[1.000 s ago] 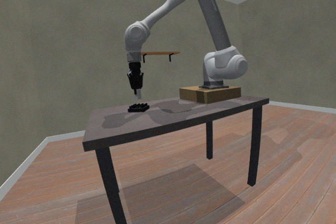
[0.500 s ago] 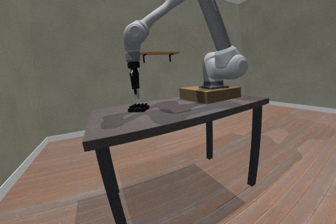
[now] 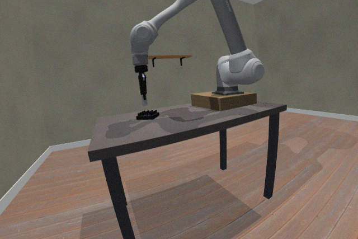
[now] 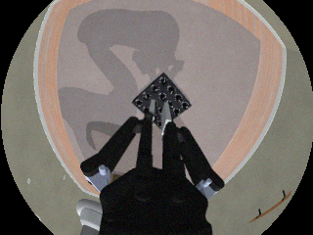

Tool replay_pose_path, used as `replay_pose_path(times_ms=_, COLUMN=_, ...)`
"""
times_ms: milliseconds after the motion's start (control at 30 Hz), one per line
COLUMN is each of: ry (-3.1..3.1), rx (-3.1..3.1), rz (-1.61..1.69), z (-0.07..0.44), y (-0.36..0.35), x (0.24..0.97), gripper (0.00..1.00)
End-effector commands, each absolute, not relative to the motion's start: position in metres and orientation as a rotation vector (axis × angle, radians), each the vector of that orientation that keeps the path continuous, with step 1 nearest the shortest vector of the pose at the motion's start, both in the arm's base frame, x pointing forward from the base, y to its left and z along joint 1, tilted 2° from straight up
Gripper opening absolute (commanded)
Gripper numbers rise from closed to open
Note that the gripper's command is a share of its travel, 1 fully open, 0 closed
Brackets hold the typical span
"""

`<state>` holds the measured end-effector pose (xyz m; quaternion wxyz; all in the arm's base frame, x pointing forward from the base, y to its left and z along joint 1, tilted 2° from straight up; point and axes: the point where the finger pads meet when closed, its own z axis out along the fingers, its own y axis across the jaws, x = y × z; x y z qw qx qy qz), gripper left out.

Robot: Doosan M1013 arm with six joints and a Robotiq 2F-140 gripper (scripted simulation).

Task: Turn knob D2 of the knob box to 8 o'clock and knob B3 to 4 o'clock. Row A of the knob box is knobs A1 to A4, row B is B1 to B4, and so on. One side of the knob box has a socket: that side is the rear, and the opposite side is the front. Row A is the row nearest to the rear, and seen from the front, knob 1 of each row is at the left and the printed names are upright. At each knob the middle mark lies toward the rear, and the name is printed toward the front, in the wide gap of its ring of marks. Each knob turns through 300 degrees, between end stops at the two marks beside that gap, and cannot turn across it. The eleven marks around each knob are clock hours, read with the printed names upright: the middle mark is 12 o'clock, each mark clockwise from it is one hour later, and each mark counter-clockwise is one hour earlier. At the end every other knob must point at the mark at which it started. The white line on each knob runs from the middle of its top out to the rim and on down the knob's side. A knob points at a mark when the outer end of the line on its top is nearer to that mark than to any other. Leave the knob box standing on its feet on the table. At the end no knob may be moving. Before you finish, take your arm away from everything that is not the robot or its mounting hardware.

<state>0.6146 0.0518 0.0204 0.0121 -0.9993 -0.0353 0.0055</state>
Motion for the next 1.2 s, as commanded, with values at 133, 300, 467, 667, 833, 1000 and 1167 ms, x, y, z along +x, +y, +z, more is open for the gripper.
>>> replay_pose_path(times_ms=133, ry=-0.55, rx=-3.055, rz=0.01, z=0.022, y=0.055, x=0.619, gripper=0.12)
replay_pose_path(times_ms=300, ry=-0.795, rx=-3.0, rz=0.005, z=0.023, y=0.056, x=0.622, gripper=0.12)
replay_pose_path(times_ms=467, ry=-1.017, rx=-2.932, rz=0.001, z=0.024, y=0.058, x=0.624, gripper=0.12)
replay_pose_path(times_ms=667, ry=-1.286, rx=-2.824, rz=-0.005, z=0.026, y=0.06, x=0.627, gripper=0.12)
replay_pose_path(times_ms=833, ry=-1.51, rx=-2.712, rz=-0.009, z=0.027, y=0.062, x=0.629, gripper=0.12)
replay_pose_path(times_ms=1000, ry=-1.659, rx=-2.624, rz=-0.013, z=0.027, y=0.063, x=0.631, gripper=0.12)
replay_pose_path(times_ms=1167, ry=-1.845, rx=-2.497, rz=-0.017, z=0.028, y=0.065, x=0.633, gripper=0.12)
